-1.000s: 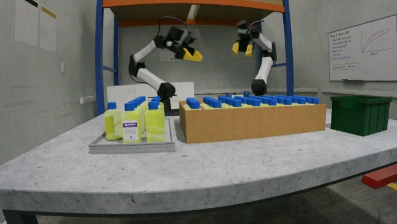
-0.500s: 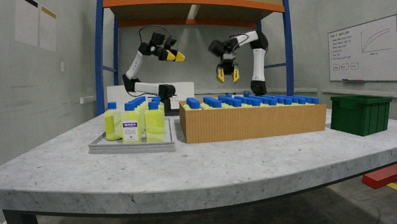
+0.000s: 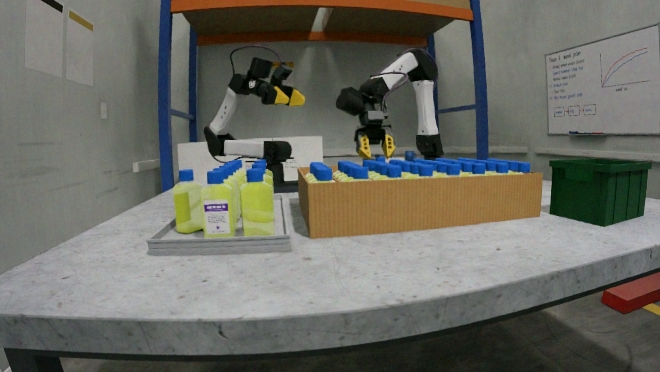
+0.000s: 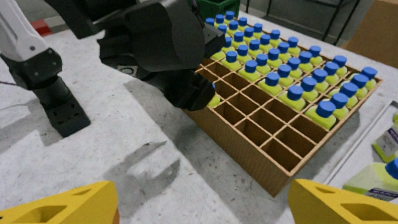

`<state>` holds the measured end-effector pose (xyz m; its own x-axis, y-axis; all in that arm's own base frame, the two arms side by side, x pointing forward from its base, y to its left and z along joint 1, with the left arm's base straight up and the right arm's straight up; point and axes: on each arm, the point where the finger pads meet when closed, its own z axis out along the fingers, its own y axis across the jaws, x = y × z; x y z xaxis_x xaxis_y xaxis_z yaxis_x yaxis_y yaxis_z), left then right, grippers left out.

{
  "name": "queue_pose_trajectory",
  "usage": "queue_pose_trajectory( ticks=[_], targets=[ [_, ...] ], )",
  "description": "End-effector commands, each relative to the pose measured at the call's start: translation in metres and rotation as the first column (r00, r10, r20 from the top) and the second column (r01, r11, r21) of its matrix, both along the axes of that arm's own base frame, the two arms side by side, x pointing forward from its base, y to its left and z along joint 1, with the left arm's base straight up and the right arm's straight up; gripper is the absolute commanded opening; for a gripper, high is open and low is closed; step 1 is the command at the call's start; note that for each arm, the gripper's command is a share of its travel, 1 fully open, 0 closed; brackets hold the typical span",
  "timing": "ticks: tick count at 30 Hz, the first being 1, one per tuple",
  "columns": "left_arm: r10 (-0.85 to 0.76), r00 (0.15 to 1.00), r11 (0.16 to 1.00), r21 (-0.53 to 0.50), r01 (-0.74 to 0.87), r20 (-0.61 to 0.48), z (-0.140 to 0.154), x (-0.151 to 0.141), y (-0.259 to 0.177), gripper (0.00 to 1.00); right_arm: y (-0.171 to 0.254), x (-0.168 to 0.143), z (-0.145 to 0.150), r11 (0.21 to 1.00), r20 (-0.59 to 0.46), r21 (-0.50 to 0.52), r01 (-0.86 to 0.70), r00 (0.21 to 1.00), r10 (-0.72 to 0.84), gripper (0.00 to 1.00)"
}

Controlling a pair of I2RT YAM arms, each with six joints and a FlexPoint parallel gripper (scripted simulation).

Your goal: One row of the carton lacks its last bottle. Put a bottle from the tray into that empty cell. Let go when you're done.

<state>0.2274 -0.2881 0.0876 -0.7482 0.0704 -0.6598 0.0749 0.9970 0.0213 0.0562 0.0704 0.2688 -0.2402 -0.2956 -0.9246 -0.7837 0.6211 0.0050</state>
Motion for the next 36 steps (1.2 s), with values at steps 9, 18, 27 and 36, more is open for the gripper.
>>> queue_pose_trajectory(
  ticks=[9,18,27,36],
  targets=[
    [0.018,0.999,0.999,-0.029,-0.017,0.034,-0.001,0.019,-0.004,0.52,-0.001,0.004,-0.003,1.000,-0.006,-0.005,0.029,1.000,-0.029,0.86],
    [0.014,1.000,1.000,-0.025,-0.014,0.024,-0.011,0.029,-0.006,0.52,-0.003,0.005,-0.003,0.999,-0.006,-0.005,0.040,0.999,-0.040,0.86],
    [0.019,0.999,0.998,-0.056,-0.017,0.044,0.001,0.028,-0.006,0.23,-0.001,0.004,0.001,1.000,0.000,-0.002,0.027,1.000,-0.027,0.86],
    [0.022,0.999,0.999,-0.049,-0.020,0.049,0.035,0.028,-0.005,0.16,-0.001,0.004,0.001,1.000,0.000,-0.002,0.027,1.000,-0.027,0.86]
  ],
)
